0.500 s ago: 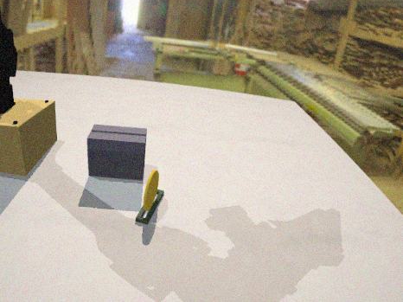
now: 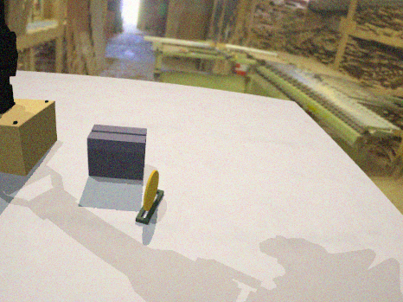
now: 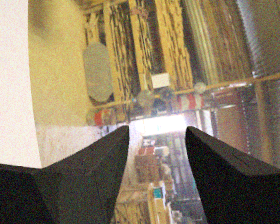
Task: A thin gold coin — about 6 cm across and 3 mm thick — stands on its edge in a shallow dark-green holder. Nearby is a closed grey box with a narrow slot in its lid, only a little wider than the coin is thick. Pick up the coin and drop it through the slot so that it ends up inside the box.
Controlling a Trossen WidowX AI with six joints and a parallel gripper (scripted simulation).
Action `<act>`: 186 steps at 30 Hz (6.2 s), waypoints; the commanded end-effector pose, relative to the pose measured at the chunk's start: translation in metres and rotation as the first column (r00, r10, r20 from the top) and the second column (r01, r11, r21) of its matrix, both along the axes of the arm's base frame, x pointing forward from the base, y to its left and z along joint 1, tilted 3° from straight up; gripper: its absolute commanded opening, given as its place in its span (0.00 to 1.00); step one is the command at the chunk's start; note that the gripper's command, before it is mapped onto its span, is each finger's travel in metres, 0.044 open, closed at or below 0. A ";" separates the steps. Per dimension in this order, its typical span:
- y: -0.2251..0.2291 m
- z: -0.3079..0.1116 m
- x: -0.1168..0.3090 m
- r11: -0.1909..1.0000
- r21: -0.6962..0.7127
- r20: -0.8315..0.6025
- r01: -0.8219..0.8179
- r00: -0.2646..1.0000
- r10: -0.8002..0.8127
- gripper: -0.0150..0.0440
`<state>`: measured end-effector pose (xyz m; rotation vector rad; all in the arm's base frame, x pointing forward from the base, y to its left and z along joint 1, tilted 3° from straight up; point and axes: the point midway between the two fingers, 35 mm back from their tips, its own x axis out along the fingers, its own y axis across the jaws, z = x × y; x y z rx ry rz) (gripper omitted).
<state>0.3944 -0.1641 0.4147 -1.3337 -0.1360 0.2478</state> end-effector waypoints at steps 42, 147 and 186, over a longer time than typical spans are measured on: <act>0.002 -0.396 -0.073 0.962 -0.232 -0.972 0.145 0.006 -0.235 0.53; 0.000 -0.378 -0.072 0.962 -0.230 -0.972 0.148 0.007 -0.234 0.25; 0.006 -0.370 -0.076 0.265 -0.249 -0.968 0.931 -0.234 -0.088 0.25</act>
